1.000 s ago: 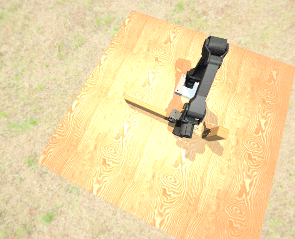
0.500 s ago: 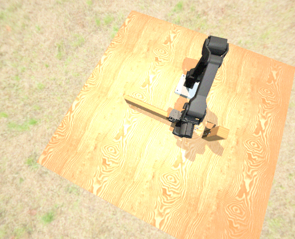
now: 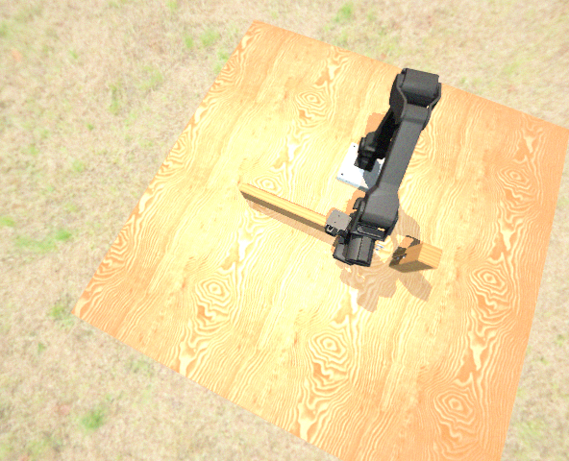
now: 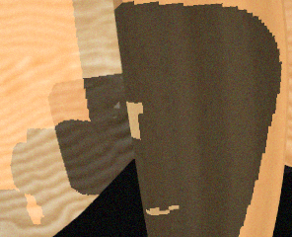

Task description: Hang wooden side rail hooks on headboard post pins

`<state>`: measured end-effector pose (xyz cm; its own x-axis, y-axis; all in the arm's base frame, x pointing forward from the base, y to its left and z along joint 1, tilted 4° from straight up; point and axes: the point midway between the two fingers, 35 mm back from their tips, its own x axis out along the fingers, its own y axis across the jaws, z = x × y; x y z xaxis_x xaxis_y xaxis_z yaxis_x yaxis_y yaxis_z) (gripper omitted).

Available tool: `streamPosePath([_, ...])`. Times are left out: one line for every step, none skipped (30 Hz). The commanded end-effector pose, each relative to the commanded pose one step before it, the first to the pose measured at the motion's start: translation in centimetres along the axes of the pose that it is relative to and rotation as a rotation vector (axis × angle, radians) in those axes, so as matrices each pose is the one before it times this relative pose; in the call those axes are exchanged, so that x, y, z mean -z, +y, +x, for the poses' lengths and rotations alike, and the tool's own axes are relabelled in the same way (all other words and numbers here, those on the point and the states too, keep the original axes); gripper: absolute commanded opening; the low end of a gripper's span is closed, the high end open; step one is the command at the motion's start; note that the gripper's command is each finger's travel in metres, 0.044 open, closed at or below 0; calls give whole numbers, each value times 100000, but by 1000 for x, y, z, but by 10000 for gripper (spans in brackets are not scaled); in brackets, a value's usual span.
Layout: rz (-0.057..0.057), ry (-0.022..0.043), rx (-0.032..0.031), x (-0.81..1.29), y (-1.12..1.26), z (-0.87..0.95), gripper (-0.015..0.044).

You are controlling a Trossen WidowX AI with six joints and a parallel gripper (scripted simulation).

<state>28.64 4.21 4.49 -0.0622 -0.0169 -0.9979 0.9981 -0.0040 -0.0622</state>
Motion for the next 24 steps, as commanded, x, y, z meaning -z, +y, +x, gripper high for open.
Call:
streamPosePath([1181, 31, -1534, -16, 155, -597, 0])
streamPosePath([0, 0, 0, 0, 0, -17, 0])
streamPosePath([0, 0, 0, 0, 0, -17, 0])
streamPosePath([0, 0, 0, 0, 0, -17, 0])
streamPosePath([0, 0, 0, 0, 0, -17, 0])
streamPosePath([0, 0, 0, 0, 0, -17, 0])
streamPosePath([0, 0, 0, 0, 0, -17, 0])
streamPosePath([0, 0, 0, 0, 0, -17, 0])
streamPosePath([0, 0, 0, 0, 0, -17, 0])
streamPosePath([0, 0, 0, 0, 0, -17, 0])
streamPosePath([0, 0, 0, 0, 0, -17, 0])
streamPosePath([0, 0, 0, 0, 0, -17, 0])
streamPosePath([0, 0, 0, 0, 0, -17, 0])
streamPosePath([0, 0, 0, 0, 0, -17, 0])
streamPosePath([0, 0, 0, 0, 0, -17, 0])
streamPosePath([0, 0, 0, 0, 0, -17, 0])
streamPosePath([0, 0, 0, 0, 0, -17, 0])
streamPosePath([0, 0, 0, 0, 0, -17, 0])
streamPosePath([0, 0, 0, 0, 0, -17, 0])
streamPosePath([0, 0, 0, 0, 0, -17, 0])
streamPosePath([0, 0, 0, 0, 0, -17, 0])
streamPosePath([0, 0, 0, 0, 0, -17, 0])
streamPosePath([0, 0, 0, 0, 0, -17, 0])
streamPosePath([0, 0, 0, 0, 0, -17, 0])
